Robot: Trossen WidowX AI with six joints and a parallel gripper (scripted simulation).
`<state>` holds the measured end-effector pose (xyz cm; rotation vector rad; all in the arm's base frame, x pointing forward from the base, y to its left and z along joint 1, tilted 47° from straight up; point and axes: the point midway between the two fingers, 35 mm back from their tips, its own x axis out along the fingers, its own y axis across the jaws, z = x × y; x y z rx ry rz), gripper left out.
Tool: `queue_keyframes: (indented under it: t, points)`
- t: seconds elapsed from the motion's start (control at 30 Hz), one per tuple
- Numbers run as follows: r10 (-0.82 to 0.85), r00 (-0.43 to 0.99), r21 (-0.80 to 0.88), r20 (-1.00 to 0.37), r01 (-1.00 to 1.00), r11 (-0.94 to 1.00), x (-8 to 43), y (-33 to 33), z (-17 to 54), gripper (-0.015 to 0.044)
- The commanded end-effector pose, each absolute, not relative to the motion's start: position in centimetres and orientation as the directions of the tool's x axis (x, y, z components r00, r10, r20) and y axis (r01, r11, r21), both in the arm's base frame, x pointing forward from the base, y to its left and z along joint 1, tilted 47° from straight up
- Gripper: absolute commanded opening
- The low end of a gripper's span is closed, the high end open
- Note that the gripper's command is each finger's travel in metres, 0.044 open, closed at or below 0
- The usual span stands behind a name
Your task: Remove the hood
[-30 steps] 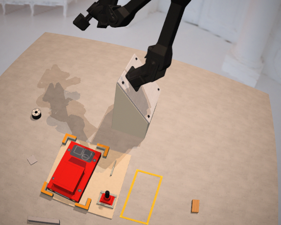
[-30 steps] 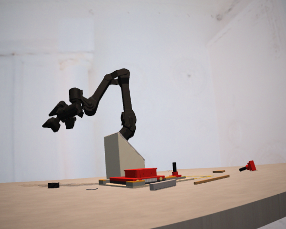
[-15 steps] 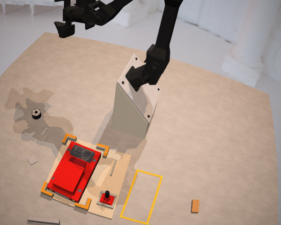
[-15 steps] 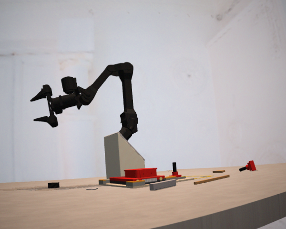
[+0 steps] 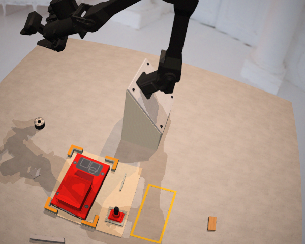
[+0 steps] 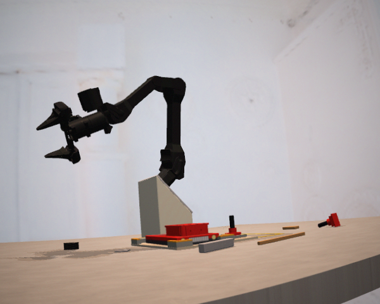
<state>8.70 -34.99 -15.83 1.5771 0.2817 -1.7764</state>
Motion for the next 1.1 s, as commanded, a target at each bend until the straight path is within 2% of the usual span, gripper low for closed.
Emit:
queue_keyframes:
  t: [0.0, 0.23, 0.47, 0.77, 1.07]
  points:
    - [-0.28, 0.109, 0.248, -0.954, 0.81, -0.531, 13.1, -33.5, -16.2, 0.044]
    - [-0.117, 0.212, 0.231, -0.97, 0.955, -0.185, 19.8, -29.7, -16.0, 0.044]
    - [0.097, 0.252, 0.267, -0.963, 0.939, 0.216, 25.4, -24.4, -15.4, 0.044]
    - [0.378, 0.205, 0.412, -0.903, 0.665, 0.623, 30.6, -16.2, -13.6, 0.044]
    - [0.605, 0.082, 0.603, -0.792, 0.254, 0.756, 33.7, -7.6, -10.7, 0.044]
